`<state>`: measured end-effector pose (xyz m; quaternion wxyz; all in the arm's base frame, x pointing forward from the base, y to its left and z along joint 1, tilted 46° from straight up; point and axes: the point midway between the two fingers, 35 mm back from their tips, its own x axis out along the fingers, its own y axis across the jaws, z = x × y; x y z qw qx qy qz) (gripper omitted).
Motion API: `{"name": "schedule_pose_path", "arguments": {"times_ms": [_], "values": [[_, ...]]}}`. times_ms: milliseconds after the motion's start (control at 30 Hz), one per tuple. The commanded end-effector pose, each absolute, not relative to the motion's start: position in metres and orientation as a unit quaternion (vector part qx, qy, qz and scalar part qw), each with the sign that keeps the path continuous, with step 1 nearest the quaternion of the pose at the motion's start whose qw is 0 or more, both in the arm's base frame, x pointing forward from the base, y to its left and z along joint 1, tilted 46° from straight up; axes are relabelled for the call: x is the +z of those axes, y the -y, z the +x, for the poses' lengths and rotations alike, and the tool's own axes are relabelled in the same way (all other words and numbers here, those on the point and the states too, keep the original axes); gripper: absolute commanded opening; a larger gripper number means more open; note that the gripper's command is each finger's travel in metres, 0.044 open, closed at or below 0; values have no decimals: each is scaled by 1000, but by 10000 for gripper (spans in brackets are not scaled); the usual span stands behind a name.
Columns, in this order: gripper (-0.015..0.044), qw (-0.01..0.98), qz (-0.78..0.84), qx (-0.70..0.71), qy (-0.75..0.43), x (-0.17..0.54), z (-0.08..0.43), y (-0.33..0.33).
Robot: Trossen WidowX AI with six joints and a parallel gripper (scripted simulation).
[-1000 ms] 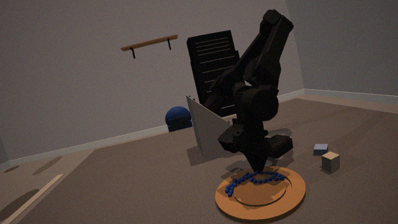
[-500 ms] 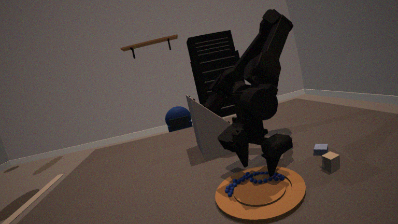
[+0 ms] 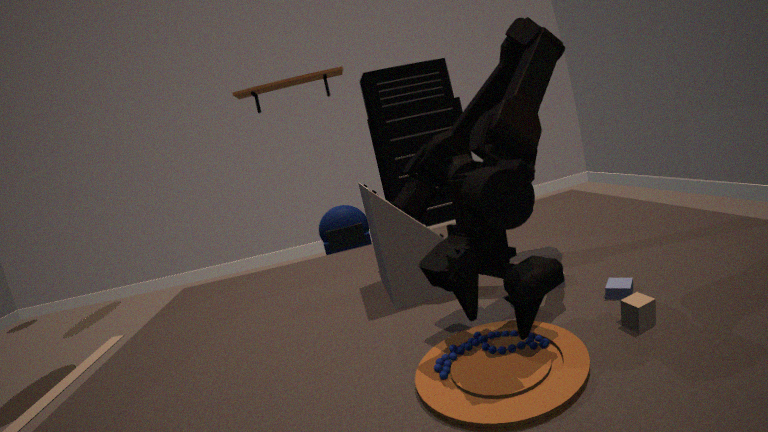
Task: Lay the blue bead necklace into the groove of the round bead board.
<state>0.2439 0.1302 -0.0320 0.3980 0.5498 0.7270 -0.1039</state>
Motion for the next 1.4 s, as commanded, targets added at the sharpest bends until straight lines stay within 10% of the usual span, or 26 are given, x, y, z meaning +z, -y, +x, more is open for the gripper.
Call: {"name": "schedule_pose_path", "arguments": {"times_ms": [0,533,933,1367], "values": [[440,398,550,-102,-727,-31,244,-130],[440,398,550,-102,-727,-31,244,-130],[125,388,557,-117,-725,-22,252,-105],[120,389,558,-116,-724,-30,252,-113]]}}
